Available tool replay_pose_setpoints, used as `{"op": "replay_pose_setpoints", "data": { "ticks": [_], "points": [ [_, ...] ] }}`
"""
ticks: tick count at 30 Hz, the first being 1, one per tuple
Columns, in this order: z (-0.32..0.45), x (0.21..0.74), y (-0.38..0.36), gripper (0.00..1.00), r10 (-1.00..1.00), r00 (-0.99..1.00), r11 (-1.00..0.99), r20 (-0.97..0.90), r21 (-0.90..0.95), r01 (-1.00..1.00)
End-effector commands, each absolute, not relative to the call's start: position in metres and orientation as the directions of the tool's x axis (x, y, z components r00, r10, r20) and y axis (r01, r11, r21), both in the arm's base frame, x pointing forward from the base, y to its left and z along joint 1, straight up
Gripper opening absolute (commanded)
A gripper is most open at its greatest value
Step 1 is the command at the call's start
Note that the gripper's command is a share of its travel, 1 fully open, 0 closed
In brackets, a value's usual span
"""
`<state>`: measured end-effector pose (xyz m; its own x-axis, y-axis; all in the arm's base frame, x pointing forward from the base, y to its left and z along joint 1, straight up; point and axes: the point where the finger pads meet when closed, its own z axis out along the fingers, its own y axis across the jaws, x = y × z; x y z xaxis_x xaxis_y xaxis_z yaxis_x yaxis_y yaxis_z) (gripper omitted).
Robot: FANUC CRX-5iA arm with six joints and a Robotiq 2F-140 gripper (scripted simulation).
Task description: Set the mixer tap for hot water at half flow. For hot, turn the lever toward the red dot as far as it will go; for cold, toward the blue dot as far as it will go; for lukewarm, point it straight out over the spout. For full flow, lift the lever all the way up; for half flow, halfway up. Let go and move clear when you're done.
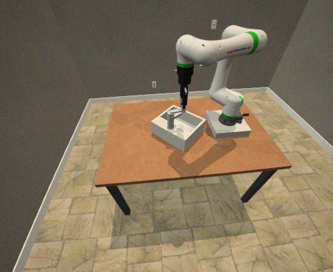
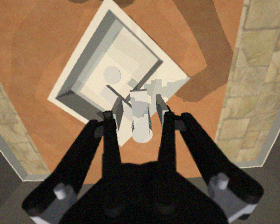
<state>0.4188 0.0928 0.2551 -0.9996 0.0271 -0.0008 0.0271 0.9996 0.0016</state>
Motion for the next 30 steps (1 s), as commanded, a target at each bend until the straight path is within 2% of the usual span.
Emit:
{"op": "replay_pose_setpoints", "data": {
  "ticks": [1, 30],
  "points": [
    [0.252, 0.419, 0.093, 0.4, 0.027, -1.0, 1.0, -0.001, 0.002, 0.027],
    [0.221, 0.419, 0.093, 0.4, 0.027, -1.0, 1.0, -0.001, 0.002, 0.027]
  ]
}}
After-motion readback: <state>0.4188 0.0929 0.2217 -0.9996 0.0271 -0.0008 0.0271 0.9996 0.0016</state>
